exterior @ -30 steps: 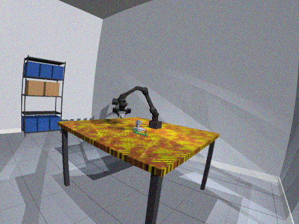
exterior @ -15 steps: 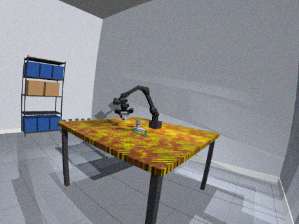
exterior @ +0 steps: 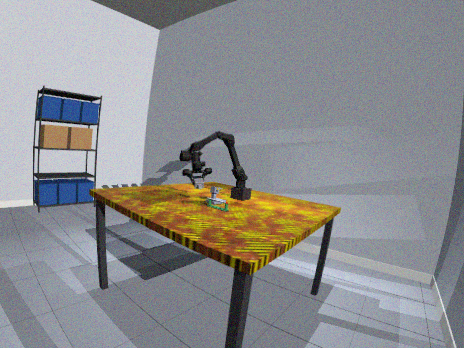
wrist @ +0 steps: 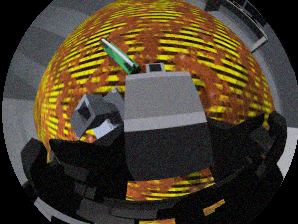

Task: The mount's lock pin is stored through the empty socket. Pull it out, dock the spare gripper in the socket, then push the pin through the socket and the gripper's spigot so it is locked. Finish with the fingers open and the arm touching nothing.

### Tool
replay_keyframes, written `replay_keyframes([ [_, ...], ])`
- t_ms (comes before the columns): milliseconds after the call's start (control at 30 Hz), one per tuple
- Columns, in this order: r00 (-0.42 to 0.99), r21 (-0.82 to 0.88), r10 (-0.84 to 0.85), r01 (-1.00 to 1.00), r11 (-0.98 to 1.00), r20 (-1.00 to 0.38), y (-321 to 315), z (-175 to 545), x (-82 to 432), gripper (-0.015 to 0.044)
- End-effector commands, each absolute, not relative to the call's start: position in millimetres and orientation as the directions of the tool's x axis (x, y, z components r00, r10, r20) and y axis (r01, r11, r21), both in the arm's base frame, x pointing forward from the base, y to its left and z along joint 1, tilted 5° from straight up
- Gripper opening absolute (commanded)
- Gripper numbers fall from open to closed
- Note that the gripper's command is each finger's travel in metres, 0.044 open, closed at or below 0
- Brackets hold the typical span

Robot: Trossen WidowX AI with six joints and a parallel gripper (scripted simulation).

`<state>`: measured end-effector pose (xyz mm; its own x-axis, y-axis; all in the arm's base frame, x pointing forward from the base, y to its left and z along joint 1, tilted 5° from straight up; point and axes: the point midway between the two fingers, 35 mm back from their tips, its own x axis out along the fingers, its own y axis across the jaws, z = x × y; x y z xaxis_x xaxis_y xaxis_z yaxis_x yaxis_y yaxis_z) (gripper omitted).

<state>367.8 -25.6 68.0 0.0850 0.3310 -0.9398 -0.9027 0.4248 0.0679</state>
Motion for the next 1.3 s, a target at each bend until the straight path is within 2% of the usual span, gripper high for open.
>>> replay_keyframes([
  [0, 0.074, 0.054, 0.287, -0.908, 0.416, -0.955, -15.1, 75.3, 364.2, 0.0000],
  [600, -0.012, 0.035, 0.063, -0.920, 0.390, -0.998, 16.0, 83.7, 337.9, 0.0000],
  [1267, -0.029, -0.053, -0.223, -0.935, 0.350, -0.974, 35.2, 96.9, 310.0, 0.0000],
])
